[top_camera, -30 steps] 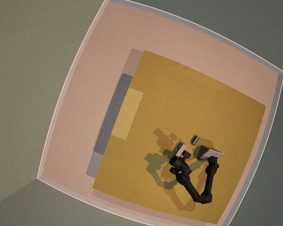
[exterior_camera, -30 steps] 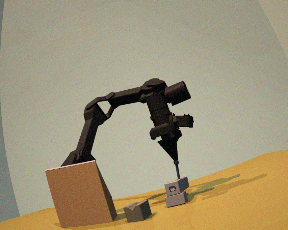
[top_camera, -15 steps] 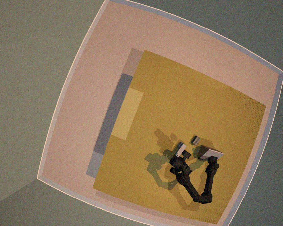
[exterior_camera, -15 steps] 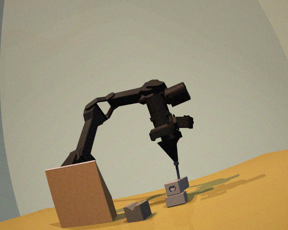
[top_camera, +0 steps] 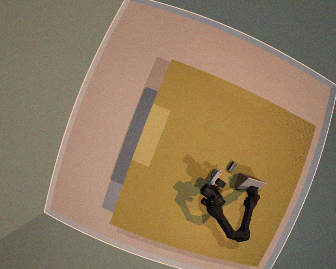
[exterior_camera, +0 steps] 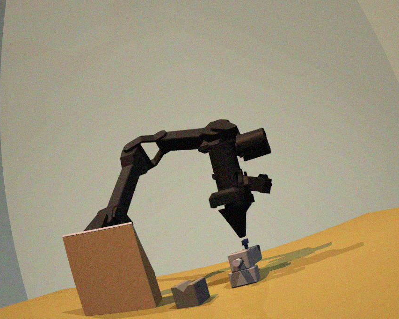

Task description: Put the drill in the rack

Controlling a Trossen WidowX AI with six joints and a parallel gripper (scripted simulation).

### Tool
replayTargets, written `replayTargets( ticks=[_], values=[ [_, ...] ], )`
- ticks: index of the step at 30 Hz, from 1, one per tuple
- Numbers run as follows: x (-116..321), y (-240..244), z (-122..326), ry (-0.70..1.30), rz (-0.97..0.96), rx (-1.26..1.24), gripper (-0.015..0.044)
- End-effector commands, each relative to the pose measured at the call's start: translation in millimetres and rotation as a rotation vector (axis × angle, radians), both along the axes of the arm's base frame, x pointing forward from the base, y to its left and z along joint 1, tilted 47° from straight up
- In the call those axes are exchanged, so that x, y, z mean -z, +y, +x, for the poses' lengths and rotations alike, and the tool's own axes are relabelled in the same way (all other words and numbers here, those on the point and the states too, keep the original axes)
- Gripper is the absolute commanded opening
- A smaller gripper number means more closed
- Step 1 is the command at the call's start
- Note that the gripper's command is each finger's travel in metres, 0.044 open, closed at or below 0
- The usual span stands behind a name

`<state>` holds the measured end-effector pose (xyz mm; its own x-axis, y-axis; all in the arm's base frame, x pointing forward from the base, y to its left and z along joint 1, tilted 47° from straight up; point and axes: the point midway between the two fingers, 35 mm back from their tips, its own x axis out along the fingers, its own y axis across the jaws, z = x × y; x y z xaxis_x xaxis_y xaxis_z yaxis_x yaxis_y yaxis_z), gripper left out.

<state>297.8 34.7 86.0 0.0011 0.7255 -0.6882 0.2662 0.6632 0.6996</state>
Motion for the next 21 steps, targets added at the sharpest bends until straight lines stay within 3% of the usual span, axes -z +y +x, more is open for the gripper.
replayTargets(
  ticks=[1,8,13,21],
  values=[
    [-14,-18,6,-0.011,-0.005,0.006,0.0131],
    [-48,-58,6,-0.009,-0.003,0.005,0.0315],
    [-8,-64,5,-0.221,-0.01,-0.18,0.044],
    [69,-85,-10,-0.699,-0.02,-0.648,0.044]
  ],
)
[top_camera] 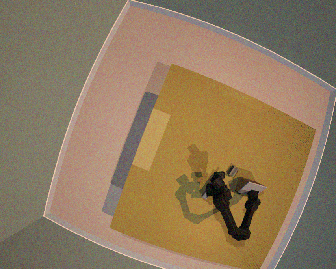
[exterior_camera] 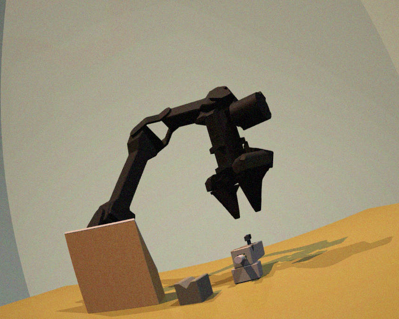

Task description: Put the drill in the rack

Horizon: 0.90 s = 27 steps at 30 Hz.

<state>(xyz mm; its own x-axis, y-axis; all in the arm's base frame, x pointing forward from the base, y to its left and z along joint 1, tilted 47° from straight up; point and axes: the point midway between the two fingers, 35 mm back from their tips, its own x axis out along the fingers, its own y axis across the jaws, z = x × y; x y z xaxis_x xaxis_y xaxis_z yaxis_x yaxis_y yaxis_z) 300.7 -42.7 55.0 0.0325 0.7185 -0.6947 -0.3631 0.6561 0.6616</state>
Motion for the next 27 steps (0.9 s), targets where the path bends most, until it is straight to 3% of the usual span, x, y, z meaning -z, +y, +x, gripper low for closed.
replayTargets(
  ticks=[1,8,27],
  values=[
    [48,-10,-16,-0.274,-0.012,-0.285,0.044],
    [102,-17,-42,-0.649,-0.02,-0.653,0.044],
    [103,-17,-43,-0.659,-0.02,-0.662,0.044]
  ],
)
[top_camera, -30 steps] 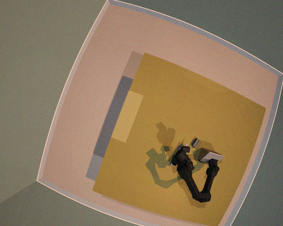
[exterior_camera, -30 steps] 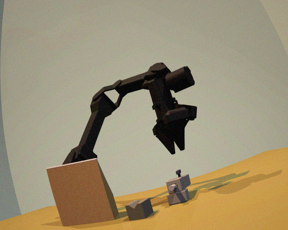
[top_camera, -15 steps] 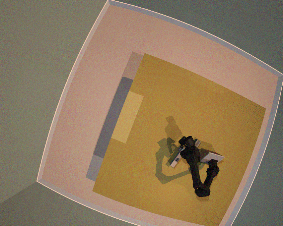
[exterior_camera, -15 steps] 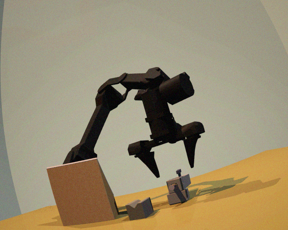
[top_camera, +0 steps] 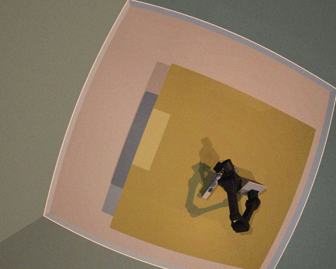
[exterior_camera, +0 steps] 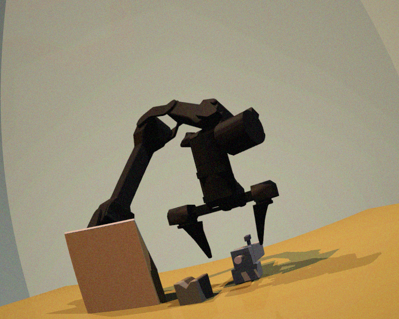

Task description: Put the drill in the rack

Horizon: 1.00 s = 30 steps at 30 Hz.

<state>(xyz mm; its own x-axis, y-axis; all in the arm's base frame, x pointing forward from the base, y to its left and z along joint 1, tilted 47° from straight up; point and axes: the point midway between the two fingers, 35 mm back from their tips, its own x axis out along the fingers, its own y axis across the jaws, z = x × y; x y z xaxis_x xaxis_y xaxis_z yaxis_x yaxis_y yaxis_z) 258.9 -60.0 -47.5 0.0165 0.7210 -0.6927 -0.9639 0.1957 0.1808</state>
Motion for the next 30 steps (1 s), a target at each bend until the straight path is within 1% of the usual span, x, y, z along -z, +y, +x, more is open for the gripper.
replayTargets(
  ticks=[1,30],
  values=[
    [1,1,-1,0.0,-0.002,-0.006,0.044],
    [23,41,3,0.0,0.0,-0.005,0.044]
  ],
)
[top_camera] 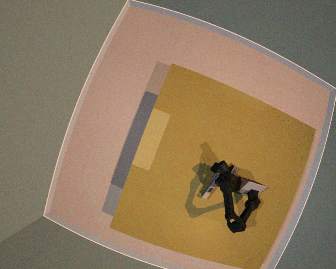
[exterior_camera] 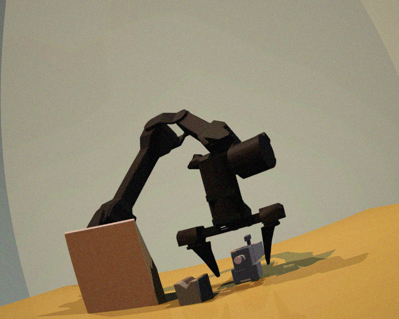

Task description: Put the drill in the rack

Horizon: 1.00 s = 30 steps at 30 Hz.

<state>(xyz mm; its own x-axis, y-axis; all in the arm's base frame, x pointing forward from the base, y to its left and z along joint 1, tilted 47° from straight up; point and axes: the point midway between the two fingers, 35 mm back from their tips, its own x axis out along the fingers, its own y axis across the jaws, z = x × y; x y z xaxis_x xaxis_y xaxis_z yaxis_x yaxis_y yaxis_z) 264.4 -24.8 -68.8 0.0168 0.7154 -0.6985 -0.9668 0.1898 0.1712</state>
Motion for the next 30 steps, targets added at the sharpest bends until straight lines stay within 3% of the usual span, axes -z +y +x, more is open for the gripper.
replayTargets(
  ticks=[1,7,22,30],
  values=[
    [2.6,7.1,-2.2,0.008,0.008,0.002,0.044],
    [5.0,12.1,-2.2,0.008,0.01,0.002,0.044],
    [4.2,9.2,-0.2,0.001,0.003,-0.002,0.0046],
    [4.7,8.7,-0.7,0.003,0.004,-0.001,0.0]
  ],
)
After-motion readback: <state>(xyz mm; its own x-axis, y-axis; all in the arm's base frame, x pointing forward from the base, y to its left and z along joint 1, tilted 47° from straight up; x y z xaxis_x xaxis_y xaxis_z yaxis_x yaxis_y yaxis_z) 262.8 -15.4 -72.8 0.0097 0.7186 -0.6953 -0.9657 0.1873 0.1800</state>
